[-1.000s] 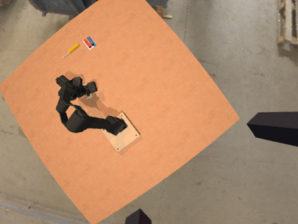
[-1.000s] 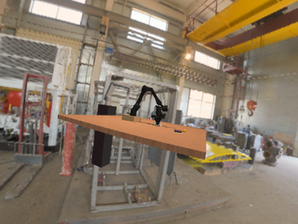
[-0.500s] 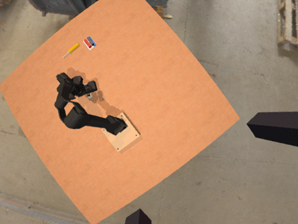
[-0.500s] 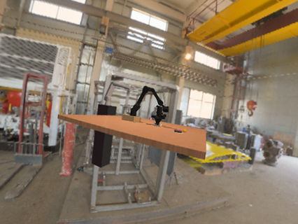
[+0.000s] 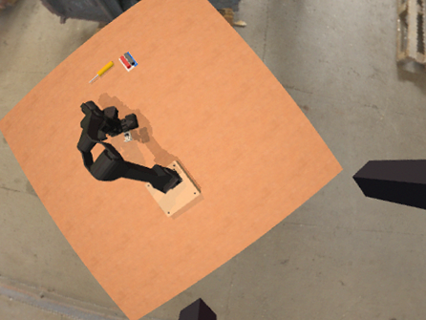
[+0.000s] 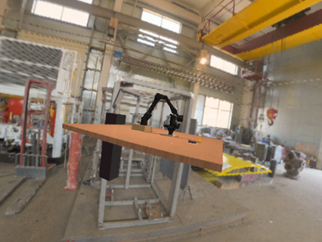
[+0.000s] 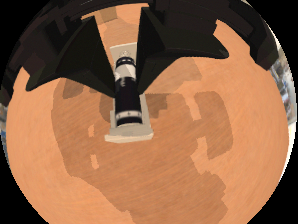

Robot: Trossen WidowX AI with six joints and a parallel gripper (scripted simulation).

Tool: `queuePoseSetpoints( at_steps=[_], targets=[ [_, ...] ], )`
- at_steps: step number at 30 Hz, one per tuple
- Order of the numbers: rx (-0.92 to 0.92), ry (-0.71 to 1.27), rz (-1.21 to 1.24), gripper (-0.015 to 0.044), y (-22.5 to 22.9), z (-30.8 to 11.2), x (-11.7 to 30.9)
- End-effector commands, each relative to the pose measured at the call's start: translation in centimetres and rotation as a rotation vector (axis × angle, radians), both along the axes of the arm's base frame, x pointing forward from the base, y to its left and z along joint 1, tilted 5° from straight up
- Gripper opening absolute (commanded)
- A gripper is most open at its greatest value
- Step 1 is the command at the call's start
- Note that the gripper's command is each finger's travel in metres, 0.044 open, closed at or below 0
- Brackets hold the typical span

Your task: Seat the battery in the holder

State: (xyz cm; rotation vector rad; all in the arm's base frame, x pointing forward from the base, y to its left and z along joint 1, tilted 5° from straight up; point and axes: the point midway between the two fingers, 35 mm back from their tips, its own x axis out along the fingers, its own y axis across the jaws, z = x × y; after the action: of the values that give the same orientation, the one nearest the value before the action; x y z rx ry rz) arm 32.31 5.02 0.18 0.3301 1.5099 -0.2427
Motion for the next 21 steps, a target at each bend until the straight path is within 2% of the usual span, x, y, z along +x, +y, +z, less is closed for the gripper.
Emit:
queuePoseSetpoints(
  at_steps=[1, 17, 21],
  targets=[
    [0.002, 0.006, 0.004, 0.0063, -0.1, -0.03, 0.28],
    [0.001, 0.004, 0.004, 0.0063, -0.16, -0.02, 0.48],
    [0.001, 0.004, 0.004, 0.0165, -0.16, -0.02, 0.48]
  ],
)
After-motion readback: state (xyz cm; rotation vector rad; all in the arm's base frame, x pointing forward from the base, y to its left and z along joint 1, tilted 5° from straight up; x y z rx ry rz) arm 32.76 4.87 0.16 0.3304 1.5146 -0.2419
